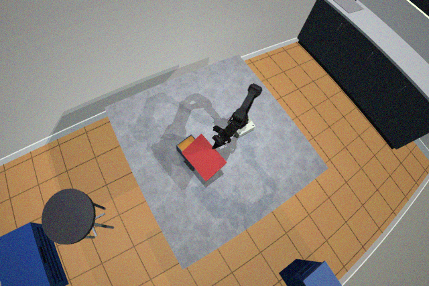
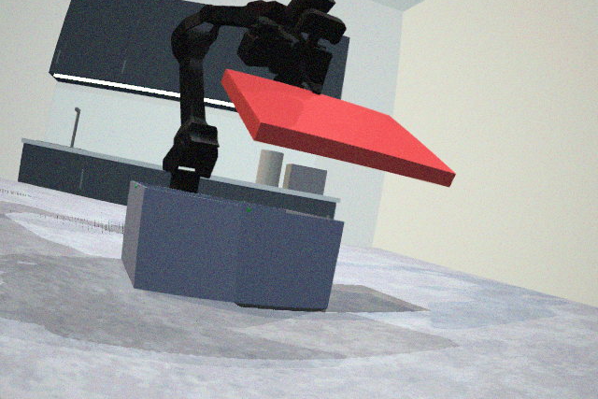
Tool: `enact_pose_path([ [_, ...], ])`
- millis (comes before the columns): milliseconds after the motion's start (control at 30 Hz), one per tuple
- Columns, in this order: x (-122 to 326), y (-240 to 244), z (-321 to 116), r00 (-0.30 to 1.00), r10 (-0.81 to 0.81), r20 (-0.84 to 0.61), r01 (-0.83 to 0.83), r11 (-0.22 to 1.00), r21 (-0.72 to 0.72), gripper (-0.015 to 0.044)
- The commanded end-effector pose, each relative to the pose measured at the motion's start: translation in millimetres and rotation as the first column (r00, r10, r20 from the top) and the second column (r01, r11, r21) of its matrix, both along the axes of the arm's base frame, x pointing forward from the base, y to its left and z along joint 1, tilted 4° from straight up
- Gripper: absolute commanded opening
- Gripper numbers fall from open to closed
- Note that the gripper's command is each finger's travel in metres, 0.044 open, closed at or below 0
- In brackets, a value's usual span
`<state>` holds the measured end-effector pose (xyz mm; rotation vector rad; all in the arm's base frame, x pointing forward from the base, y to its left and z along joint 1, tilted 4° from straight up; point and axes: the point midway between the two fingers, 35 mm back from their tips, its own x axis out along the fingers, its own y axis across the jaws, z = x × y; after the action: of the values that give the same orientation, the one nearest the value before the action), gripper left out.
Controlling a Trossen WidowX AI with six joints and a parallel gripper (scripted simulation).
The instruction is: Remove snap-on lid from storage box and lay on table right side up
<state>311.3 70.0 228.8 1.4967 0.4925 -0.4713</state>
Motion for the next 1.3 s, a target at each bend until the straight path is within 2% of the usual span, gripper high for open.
enact_pose_path([
  [0, 1.4, 8.0, 3.8, 1.000, -0.003, 0.010, 0.003, 1.000, 0.004, 0.0000],
  [1267, -5.1, 83.5, 2.6, 1.000, -0.003, 0.008, 0.003, 1.000, 0.012, 0.0000],
])
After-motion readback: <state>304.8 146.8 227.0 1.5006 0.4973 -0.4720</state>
